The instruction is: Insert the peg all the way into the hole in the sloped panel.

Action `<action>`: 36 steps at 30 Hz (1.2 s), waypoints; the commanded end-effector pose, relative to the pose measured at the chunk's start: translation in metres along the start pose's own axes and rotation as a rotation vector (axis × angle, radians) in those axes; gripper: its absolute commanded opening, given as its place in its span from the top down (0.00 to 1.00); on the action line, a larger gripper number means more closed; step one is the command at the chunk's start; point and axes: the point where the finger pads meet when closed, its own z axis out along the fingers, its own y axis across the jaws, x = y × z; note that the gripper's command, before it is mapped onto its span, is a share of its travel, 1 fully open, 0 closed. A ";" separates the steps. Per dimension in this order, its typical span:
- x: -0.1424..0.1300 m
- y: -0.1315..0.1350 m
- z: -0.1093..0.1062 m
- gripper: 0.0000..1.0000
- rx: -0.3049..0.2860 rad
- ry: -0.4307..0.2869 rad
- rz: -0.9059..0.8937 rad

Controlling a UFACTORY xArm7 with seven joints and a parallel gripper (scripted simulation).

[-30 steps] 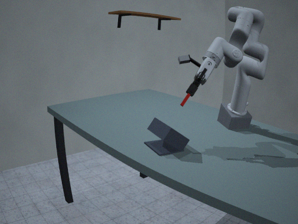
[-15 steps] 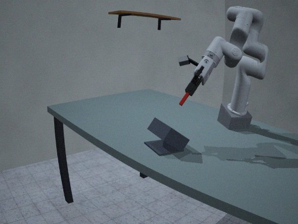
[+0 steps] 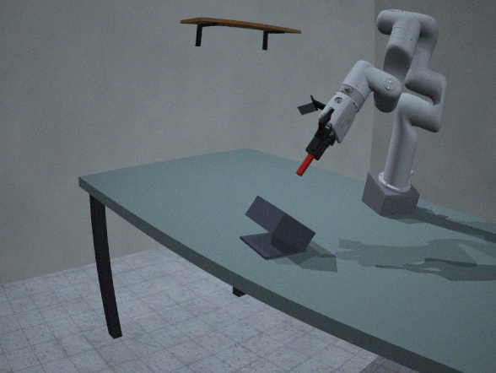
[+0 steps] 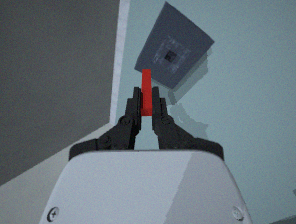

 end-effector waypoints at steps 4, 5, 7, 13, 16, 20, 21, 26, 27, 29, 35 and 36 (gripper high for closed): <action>0.001 -0.001 0.002 1.00 -0.011 0.001 0.115; 0.001 -0.001 0.003 1.00 -0.013 0.001 0.133; 0.001 0.000 0.004 1.00 -0.018 0.001 0.168; 0.001 0.002 0.006 1.00 -0.029 0.001 0.237; 0.000 0.003 0.008 1.00 -0.036 0.002 0.279; 0.000 0.005 0.010 1.00 -0.044 0.002 0.325; 0.000 0.005 0.010 1.00 -0.046 0.003 0.334; -0.001 0.006 0.012 1.00 -0.051 0.003 0.361; -0.001 0.007 0.012 1.00 -0.052 0.004 0.369; -0.001 0.007 0.013 1.00 -0.055 0.004 0.383; -0.002 0.010 0.016 1.00 -0.062 0.006 0.418; -0.002 0.010 0.016 1.00 -0.062 0.006 0.422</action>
